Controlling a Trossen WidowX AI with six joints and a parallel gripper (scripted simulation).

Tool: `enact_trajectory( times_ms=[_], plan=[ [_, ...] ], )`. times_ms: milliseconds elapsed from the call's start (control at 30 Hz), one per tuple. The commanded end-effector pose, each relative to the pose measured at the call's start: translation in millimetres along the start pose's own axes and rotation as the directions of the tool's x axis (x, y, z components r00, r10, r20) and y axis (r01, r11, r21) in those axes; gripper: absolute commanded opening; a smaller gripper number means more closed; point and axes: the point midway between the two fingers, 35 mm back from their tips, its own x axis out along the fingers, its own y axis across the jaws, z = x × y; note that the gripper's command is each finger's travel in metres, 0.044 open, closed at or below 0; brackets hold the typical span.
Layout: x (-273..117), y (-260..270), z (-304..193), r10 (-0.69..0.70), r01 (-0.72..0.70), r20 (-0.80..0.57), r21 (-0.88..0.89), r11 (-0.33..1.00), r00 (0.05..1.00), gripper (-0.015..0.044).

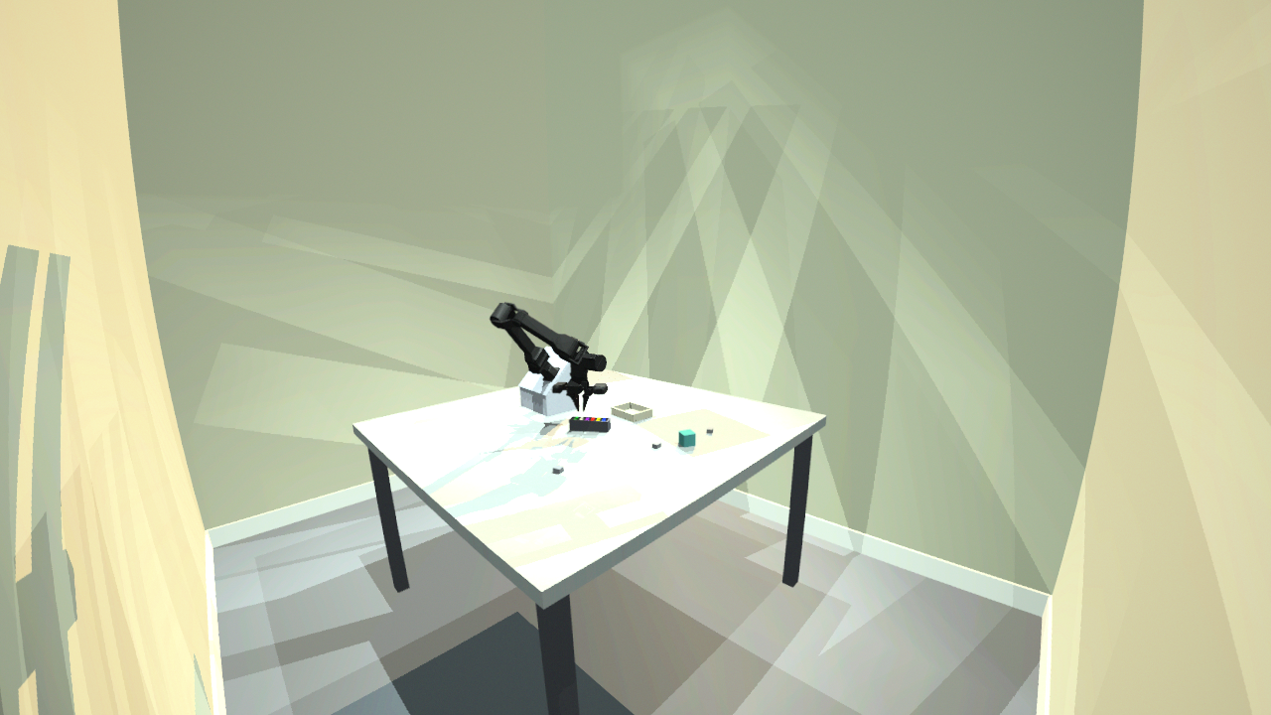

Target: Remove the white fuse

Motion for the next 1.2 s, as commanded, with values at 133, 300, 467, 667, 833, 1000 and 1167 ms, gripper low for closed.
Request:
enact_trajectory(
  times_ms=[133,300,467,667,833,1000,1167],
  plan=[
    [8.8,-0.7,-1.2,-0.006,0.006,0.001,-0.009,1.0,1.0,0.0074],
    [13.6,-0.9,-1.4,-0.007,0.007,0.002,-0.009,1.0,1.0,0.0074],
    [18.5,-1.2,-1.7,-0.007,0.007,0.002,-0.009,1.0,1.0,0.0074],
    [21.8,-1.5,-1.9,-0.007,0.007,0.003,-0.009,1.0,1.0,0.0074],
    [22.7,-1.4,-1.9,-0.007,0.007,0.003,-0.009,1.0,1.0,0.0074],
    [26.7,-1.5,-1.9,-0.008,0.008,0.003,-0.009,1.0,1.0,0.0074],
    [31.2,-1.6,-1.9,-0.008,0.008,0.003,-0.01,1.0,1.0,0.0074]
  ],
)
